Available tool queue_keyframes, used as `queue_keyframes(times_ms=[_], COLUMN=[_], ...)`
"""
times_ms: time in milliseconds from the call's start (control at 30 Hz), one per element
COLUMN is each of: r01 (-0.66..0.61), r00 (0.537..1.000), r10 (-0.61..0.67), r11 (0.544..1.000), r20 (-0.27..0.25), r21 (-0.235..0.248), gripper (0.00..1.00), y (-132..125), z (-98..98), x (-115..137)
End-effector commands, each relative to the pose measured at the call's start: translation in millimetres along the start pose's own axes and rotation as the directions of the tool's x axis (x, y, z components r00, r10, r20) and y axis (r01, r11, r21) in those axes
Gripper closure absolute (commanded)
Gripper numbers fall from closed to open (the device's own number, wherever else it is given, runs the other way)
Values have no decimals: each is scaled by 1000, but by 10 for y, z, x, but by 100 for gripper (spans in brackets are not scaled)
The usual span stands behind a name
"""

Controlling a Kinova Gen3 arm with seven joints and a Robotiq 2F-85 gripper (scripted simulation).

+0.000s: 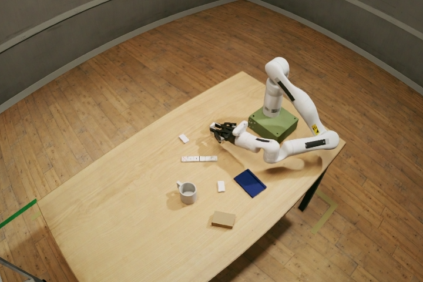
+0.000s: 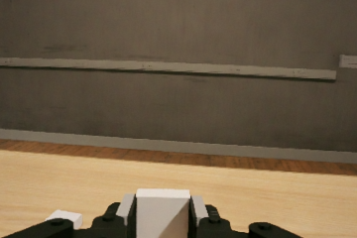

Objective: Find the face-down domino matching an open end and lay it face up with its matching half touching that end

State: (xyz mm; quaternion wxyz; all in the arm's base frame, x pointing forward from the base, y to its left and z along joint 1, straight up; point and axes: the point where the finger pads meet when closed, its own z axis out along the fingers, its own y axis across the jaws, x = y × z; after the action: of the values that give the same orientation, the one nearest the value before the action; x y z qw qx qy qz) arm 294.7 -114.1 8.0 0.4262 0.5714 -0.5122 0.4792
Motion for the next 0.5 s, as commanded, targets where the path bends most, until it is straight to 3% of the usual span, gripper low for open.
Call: queue_keyframes(times_ms=[0, 467], r01=[-1, -1], r00=[1000, 1000], r10=[1, 1], r11=[1000, 1000], r20=[-1, -1], r21=[1, 1], gripper=[69, 69], y=[-4, -4], z=[8, 58], x=[-55, -334])
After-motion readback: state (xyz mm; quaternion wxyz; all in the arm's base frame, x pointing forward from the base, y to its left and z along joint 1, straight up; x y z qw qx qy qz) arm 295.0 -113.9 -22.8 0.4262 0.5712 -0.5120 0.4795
